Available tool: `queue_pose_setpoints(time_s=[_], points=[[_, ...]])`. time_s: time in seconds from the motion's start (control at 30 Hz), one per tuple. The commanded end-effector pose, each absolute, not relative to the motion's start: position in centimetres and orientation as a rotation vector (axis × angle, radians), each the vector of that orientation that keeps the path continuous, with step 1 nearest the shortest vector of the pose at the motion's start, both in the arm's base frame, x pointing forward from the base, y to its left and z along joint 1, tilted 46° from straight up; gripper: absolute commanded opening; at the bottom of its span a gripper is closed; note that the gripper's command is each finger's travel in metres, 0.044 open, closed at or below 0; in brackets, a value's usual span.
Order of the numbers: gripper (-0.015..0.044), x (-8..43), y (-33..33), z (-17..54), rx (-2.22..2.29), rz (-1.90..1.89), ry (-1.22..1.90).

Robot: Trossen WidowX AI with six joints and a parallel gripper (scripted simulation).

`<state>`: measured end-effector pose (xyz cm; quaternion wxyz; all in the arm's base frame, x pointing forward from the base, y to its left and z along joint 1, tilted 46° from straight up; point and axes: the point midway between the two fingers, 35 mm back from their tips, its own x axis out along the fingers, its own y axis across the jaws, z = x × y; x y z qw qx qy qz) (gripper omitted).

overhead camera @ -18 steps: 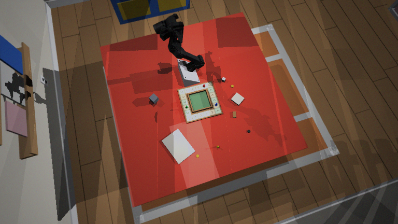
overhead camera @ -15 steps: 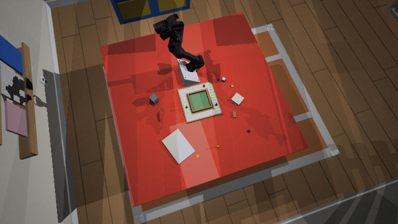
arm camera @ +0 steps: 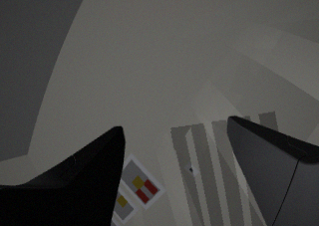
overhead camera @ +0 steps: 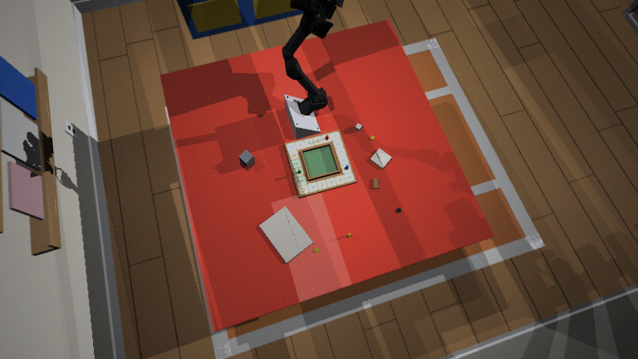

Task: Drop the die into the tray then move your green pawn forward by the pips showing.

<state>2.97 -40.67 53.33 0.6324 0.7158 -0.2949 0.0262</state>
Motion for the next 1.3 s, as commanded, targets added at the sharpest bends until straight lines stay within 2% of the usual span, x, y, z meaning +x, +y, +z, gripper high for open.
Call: queue_pose_setpoints(time_s=[0.0,0.3,0.57,0.87,1.27], points=[[0.0275,1.2,-36.0,57.4,1.479,0.126,-0.757],[0.0275,0.2,-21.2,63.9,1.075,0.315,-0.792],[0.0275,3.2,-8.3,63.9,0.759,0.445,-0.652],[0.0275,8.5,2.0,59.5,0.564,0.536,-0.384],[0.0275,17.4,12.4,44.4,0.517,0.579,0.309]])
